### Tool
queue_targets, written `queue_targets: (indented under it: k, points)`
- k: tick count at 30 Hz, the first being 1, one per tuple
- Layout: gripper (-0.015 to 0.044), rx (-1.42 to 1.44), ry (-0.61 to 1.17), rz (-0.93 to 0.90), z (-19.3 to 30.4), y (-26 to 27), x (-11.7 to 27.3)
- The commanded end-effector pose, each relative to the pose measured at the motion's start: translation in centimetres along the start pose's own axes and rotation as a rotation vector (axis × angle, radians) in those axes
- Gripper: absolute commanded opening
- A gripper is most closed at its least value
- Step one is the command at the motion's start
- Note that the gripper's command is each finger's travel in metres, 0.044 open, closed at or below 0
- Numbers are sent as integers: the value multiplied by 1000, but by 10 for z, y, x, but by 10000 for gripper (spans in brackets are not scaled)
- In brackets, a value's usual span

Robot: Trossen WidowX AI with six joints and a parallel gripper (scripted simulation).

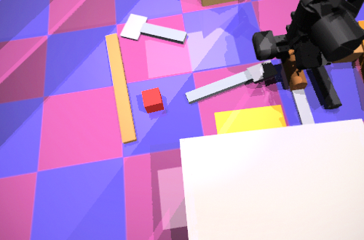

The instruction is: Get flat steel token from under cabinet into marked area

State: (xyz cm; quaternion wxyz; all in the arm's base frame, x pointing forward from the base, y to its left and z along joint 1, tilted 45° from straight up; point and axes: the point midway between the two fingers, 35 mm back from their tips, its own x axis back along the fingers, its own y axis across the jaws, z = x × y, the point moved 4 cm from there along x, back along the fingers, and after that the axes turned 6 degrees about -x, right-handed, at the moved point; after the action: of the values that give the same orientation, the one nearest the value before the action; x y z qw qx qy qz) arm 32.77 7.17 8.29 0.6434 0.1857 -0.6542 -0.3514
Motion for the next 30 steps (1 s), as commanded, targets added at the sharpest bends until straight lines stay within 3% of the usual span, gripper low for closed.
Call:
queue_targets:
  k: [1,30]
  points:
    - [0,5,0,-5,-6,1,0]
    - [0,6,-2,-5,-36,4,1]
